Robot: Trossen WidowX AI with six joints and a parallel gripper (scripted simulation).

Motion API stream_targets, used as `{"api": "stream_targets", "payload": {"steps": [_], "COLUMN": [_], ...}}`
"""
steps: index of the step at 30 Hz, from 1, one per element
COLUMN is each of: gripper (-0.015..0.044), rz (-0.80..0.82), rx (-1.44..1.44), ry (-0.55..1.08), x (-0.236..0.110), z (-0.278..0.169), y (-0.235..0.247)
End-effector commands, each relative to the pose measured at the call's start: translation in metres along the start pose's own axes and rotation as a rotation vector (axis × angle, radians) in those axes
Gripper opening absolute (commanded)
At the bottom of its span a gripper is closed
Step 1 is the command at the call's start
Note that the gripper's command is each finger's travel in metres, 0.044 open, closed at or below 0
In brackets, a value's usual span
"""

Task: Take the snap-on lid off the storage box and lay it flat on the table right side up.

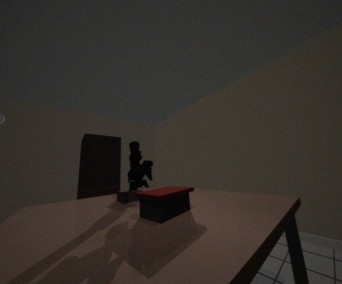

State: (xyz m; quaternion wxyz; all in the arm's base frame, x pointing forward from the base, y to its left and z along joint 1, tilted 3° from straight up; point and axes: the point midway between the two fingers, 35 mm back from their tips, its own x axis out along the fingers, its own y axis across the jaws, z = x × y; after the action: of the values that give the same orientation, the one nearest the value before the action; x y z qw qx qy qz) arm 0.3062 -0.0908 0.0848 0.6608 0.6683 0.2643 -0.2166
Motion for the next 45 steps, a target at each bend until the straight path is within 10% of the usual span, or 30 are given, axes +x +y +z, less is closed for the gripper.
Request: {"api": "stream_targets", "payload": {"steps": [1,33,45], "gripper": [0.0235,0.0235,0.0096], "rz": [-0.004,0.0,0.0], "rx": [0.003,0.005,0.005], "ry": [-0.004,-0.004,-0.004], "x": [0.007,0.056,0.056], "z": [0.001,-0.001,-0.001], "y": [0.0,-0.002,-0.002]}}
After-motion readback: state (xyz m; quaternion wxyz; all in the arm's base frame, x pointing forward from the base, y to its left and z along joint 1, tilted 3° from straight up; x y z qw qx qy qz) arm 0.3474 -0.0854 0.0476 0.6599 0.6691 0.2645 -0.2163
